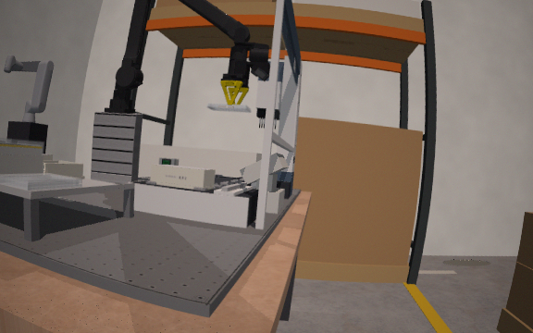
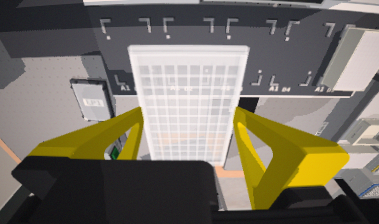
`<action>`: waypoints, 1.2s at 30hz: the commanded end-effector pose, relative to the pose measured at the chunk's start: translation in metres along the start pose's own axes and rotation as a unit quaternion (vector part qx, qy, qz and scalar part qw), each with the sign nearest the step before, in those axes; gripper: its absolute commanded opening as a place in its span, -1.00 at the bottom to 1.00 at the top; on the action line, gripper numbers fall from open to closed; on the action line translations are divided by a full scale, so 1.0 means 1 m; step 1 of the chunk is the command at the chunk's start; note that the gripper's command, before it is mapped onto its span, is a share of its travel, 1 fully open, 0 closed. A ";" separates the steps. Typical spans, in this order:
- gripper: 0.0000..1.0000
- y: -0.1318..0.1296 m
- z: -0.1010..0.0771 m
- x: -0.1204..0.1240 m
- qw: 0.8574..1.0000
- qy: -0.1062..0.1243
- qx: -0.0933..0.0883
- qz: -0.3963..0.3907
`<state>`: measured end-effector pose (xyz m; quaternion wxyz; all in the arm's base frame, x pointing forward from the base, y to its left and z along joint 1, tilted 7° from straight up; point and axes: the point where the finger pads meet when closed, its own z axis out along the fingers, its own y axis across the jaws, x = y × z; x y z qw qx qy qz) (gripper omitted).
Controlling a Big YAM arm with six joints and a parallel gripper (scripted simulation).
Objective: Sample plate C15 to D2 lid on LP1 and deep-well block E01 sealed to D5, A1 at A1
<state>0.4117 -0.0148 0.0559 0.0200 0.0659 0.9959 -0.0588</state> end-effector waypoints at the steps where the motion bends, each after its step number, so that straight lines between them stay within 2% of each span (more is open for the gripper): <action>1: -1.00 -0.004 -0.012 -0.024 1.000 -0.018 -0.003 0.005; 6: -1.00 -0.004 -0.012 -0.025 1.000 -0.018 -0.003 0.005; 8: -1.00 -0.005 -0.006 -0.016 1.000 -0.009 -0.001 0.004; 36: -1.00 -0.005 -0.009 -0.020 1.000 -0.012 -0.002 0.004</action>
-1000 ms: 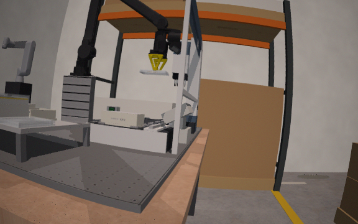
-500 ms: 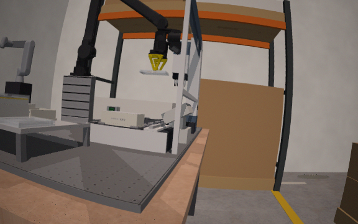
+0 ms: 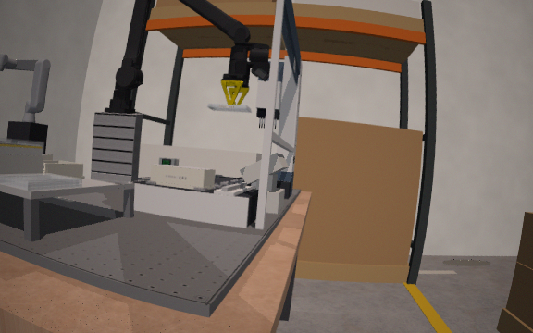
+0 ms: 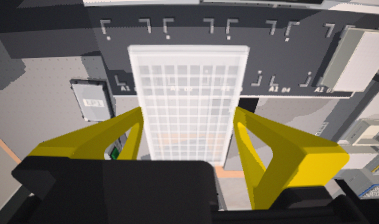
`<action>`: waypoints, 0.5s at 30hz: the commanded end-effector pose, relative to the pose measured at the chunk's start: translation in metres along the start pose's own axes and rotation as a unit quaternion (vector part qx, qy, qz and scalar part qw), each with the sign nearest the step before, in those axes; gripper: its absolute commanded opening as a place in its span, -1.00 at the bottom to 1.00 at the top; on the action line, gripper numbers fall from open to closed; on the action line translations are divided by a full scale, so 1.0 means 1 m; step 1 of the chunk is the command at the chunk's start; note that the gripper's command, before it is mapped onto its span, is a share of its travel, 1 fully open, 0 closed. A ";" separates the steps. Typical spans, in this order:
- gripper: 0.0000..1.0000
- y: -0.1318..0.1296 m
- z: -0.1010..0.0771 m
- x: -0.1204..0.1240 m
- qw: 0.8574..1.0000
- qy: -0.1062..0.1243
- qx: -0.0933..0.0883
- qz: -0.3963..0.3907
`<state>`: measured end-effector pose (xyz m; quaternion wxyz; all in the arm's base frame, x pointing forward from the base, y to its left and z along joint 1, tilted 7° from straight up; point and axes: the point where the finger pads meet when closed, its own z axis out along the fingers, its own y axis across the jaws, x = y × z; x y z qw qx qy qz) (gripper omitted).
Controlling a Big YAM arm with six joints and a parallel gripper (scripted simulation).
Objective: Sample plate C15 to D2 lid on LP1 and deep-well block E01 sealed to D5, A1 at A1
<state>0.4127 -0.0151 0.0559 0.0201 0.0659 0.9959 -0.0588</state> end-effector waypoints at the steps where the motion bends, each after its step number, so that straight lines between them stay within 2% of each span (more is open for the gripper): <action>1: -1.00 -0.005 -0.009 -0.018 1.000 -0.011 -0.002 0.004; 6: -1.00 -0.005 -0.009 -0.018 1.000 -0.011 -0.002 0.004; 7: -1.00 -0.004 -0.002 -0.016 1.000 -0.013 -0.002 0.003; 9: -1.00 -0.005 0.009 -0.005 1.000 -0.002 0.000 0.002; 13: -1.00 -0.005 0.011 -0.013 1.000 -0.010 -0.002 0.003; 15: -1.00 -0.005 0.019 -0.005 1.000 -0.002 0.000 0.002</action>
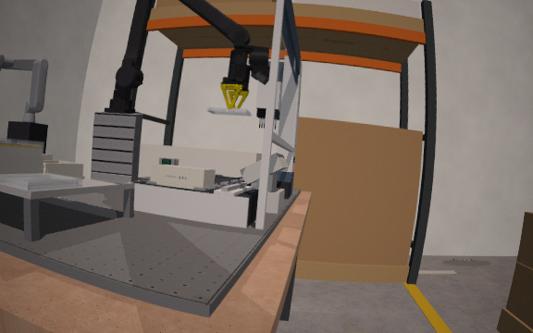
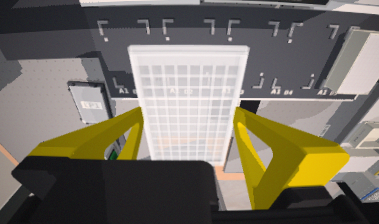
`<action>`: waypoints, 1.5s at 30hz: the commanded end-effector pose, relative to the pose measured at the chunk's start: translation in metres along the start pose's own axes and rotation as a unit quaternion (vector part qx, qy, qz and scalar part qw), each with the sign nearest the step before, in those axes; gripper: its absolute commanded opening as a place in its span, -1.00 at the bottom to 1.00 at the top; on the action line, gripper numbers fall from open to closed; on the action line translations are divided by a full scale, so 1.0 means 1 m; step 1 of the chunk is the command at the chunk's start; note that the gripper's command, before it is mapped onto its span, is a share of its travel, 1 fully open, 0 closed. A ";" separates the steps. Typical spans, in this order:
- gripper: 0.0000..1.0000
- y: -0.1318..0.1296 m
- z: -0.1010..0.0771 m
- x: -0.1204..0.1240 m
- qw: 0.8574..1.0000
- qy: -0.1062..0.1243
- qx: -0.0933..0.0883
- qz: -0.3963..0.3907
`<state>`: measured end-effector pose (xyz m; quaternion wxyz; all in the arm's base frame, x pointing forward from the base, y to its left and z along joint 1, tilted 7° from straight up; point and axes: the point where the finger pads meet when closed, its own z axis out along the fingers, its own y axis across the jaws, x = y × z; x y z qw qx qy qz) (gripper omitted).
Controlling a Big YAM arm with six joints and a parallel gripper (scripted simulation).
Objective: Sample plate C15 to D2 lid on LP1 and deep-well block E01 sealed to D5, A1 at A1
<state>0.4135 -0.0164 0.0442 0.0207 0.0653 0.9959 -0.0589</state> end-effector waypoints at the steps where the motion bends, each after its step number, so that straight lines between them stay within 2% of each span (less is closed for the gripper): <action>1: -1.00 -0.005 0.009 -0.004 1.000 -0.001 0.000 0.002; 6: -1.00 -0.005 0.009 -0.013 1.000 -0.010 -0.002 0.003; 8: -1.00 -0.005 0.017 -0.004 1.000 -0.001 0.000 0.003; 11: -1.00 -0.005 0.018 -0.011 1.000 -0.008 -0.001 0.003; 15: -1.00 -0.005 0.029 -0.004 1.000 -0.001 0.000 0.002; 17: -1.00 -0.005 0.028 -0.012 1.000 -0.009 -0.001 0.003; 19: -1.00 -0.005 0.036 -0.004 1.000 -0.001 0.000 0.002; 23: -1.00 -0.005 0.039 -0.005 1.000 -0.002 -0.001 0.002; 24: -1.00 -0.004 0.027 -0.028 1.000 -0.025 -0.003 0.007; 29: -1.00 -0.005 0.049 -0.003 1.000 -0.001 0.000 0.002; 33: -1.00 -0.005 0.051 -0.012 1.000 -0.009 -0.001 0.003; 35: -1.00 -0.005 0.059 -0.003 1.000 -0.001 -0.001 0.002; 41: -1.00 -0.005 0.061 -0.012 1.000 -0.010 -0.002 0.005; 45: -1.00 -0.005 0.072 -0.004 1.000 -0.002 -0.001 0.002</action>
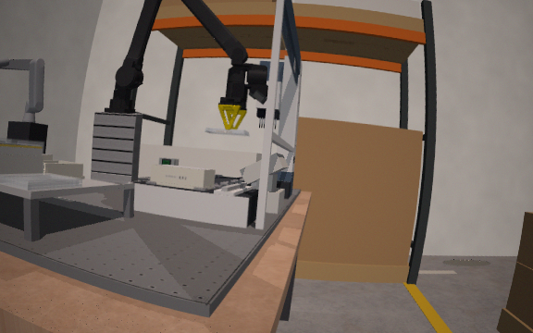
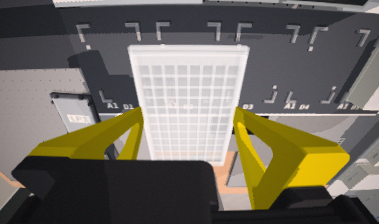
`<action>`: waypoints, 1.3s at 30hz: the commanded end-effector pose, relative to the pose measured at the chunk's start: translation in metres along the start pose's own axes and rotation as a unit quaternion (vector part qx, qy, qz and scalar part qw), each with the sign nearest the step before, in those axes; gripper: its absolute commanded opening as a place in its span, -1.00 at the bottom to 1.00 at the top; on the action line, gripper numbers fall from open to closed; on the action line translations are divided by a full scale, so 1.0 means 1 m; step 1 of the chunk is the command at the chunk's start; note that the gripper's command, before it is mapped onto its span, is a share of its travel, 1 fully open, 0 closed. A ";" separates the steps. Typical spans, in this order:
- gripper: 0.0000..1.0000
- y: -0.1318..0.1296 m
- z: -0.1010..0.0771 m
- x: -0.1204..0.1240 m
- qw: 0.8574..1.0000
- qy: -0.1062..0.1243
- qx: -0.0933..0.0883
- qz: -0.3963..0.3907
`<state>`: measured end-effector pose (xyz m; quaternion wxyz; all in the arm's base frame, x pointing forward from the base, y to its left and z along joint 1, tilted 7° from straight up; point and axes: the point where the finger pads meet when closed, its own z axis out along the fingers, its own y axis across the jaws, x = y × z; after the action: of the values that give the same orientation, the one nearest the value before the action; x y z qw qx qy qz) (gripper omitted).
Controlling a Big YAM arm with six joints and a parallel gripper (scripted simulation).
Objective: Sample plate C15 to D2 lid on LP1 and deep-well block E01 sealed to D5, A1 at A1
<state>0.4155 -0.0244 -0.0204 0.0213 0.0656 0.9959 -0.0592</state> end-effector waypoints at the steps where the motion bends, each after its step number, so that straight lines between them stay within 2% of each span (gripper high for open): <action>1: -1.00 -0.005 0.007 -0.008 1.000 -0.005 -0.001 0.003; 5: -1.00 -0.005 0.016 -0.002 1.000 0.000 -0.001 0.002; 8: -1.00 -0.005 0.017 -0.011 1.000 -0.007 -0.002 0.003; 12: -1.00 -0.005 0.024 -0.004 1.000 -0.002 -0.001 0.002; 13: -1.00 -0.005 0.022 -0.012 1.000 -0.009 -0.002 0.005; 17: -1.00 -0.005 0.032 -0.003 1.000 -0.001 -0.001 0.002; 39: -1.00 -0.005 0.064 -0.006 1.000 -0.005 -0.001 0.002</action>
<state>0.4171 -0.0312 -0.0774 0.0217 0.0653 0.9959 -0.0594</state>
